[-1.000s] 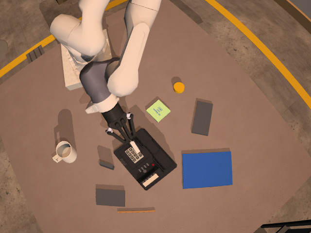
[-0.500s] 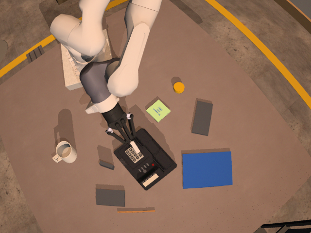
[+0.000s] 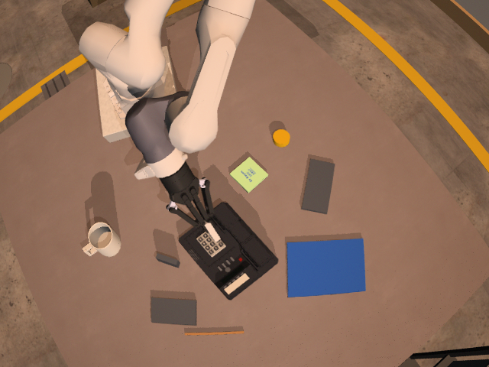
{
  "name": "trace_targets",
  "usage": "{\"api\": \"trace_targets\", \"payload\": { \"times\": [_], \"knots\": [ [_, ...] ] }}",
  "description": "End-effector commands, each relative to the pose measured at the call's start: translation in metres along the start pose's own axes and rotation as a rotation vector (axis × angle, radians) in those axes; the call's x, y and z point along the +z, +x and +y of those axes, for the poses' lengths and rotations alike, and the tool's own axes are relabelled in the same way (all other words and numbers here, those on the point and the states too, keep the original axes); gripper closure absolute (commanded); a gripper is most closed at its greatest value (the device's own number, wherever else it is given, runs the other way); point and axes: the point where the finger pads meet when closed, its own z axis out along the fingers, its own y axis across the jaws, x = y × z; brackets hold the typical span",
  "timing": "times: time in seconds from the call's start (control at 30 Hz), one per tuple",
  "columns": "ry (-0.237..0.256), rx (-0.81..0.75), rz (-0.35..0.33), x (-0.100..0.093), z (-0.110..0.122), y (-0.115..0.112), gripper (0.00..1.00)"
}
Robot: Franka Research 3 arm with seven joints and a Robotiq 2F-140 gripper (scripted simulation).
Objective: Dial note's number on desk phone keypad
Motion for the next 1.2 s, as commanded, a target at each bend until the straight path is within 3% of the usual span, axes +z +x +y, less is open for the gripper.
{"api": "trace_targets", "payload": {
  "times": [0.0,1.17],
  "knots": [
    [-0.002,-0.004,-0.003,0.0001,0.0006,-0.0013,1.00],
    [-0.002,-0.004,-0.003,-0.0080,0.0006,-0.0069,1.00]
  ]
}}
